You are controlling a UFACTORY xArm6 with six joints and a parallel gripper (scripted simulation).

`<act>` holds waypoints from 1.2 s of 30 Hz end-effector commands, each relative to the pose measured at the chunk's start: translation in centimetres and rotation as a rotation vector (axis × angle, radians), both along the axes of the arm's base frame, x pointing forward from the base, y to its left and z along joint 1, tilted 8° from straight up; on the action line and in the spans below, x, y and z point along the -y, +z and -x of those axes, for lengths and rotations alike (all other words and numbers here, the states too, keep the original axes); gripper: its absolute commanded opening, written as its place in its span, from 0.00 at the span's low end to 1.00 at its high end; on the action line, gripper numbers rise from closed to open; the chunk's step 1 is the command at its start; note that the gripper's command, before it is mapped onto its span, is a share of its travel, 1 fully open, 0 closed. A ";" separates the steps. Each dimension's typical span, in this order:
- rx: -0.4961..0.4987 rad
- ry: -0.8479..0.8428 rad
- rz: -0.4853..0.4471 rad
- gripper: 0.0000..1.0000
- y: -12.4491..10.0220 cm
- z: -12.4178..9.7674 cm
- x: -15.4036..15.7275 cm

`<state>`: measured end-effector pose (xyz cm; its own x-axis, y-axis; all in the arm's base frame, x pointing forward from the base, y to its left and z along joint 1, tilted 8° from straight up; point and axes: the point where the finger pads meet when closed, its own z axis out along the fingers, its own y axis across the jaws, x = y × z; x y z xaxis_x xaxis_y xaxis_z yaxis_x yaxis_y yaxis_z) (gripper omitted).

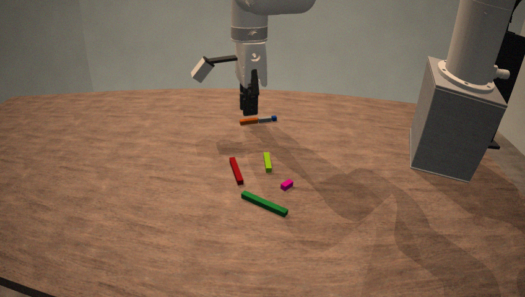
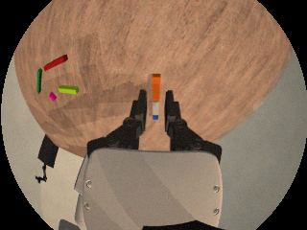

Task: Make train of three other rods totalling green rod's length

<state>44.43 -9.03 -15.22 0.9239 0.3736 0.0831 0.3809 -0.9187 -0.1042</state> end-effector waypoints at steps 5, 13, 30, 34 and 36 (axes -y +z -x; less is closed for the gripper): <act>0.001 0.000 0.002 0.24 4.8 0.0 0.6; 0.001 0.000 0.002 0.24 6.3 0.1 0.8; 0.001 0.000 0.002 1.00 6.3 0.1 0.8; 0.001 0.000 0.002 1.00 6.3 0.1 0.8; 0.001 0.000 0.002 1.00 6.3 0.1 0.8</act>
